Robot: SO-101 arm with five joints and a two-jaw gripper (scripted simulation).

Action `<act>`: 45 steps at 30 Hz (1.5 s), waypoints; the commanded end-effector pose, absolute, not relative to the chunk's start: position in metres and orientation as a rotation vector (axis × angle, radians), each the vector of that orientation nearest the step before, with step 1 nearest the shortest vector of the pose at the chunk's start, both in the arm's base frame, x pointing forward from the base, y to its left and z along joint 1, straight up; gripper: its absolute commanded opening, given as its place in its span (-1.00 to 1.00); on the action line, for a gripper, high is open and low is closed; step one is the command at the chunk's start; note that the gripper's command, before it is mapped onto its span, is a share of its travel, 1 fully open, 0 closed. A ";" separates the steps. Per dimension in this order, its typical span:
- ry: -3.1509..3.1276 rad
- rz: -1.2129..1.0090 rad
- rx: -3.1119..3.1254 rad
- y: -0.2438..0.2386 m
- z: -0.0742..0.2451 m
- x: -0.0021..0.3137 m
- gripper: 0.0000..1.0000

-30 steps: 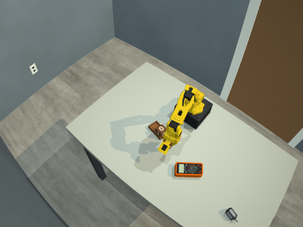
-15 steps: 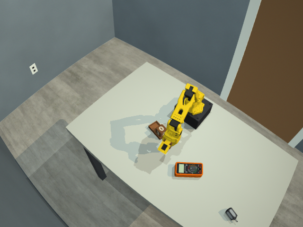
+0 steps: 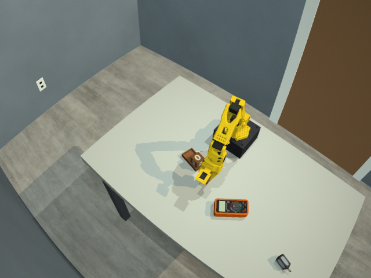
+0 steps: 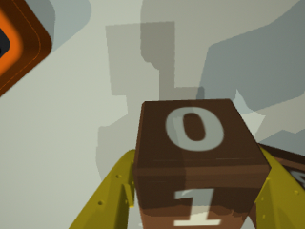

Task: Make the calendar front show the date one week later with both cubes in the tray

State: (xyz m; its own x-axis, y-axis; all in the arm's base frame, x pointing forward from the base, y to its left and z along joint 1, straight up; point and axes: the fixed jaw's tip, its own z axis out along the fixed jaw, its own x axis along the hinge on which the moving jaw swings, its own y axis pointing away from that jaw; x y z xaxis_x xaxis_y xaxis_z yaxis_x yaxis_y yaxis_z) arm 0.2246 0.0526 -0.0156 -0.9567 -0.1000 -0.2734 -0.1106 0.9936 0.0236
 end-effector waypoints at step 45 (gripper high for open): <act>2.345 0.117 -0.153 0.050 -0.013 0.227 -1.00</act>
State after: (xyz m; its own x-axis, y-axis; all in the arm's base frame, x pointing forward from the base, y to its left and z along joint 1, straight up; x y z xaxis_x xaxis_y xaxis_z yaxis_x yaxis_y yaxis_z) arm 0.2286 0.0526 -0.0119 -0.6984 -0.0744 -0.7118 -0.1494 0.9878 0.0433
